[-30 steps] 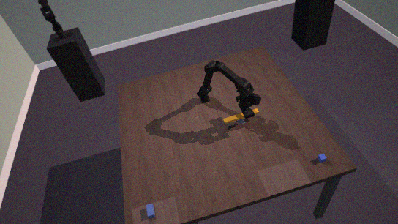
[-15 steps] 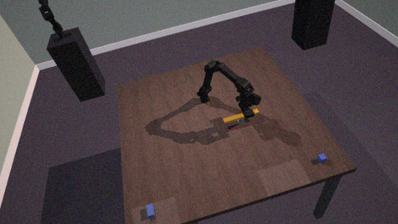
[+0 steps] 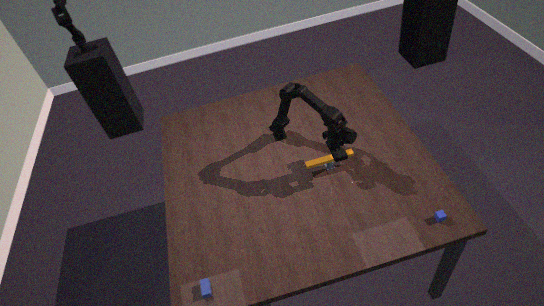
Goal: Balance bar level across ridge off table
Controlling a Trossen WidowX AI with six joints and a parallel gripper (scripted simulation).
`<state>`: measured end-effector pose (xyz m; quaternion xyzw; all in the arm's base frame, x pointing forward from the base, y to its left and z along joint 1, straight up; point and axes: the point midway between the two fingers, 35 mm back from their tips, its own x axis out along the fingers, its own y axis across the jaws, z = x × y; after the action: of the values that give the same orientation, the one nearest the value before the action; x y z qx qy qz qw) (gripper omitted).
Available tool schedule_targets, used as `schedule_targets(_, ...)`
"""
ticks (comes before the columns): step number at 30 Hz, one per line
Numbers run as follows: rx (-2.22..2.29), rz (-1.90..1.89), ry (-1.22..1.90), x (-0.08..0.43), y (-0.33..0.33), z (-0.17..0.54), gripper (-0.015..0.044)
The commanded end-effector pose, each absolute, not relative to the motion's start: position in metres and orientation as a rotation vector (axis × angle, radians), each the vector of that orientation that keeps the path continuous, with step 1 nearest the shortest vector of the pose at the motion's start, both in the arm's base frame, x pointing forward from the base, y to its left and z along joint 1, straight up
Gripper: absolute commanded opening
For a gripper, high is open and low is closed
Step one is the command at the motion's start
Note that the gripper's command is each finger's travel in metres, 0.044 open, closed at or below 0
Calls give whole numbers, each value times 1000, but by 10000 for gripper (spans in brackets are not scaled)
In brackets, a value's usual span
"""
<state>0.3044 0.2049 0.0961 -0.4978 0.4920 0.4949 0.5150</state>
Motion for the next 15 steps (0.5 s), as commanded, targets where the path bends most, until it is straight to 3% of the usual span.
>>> schedule_targets(1,-1195,1185,1186,305,205,94,0)
schedule_targets(15,-1195,1185,1186,305,205,96,0)
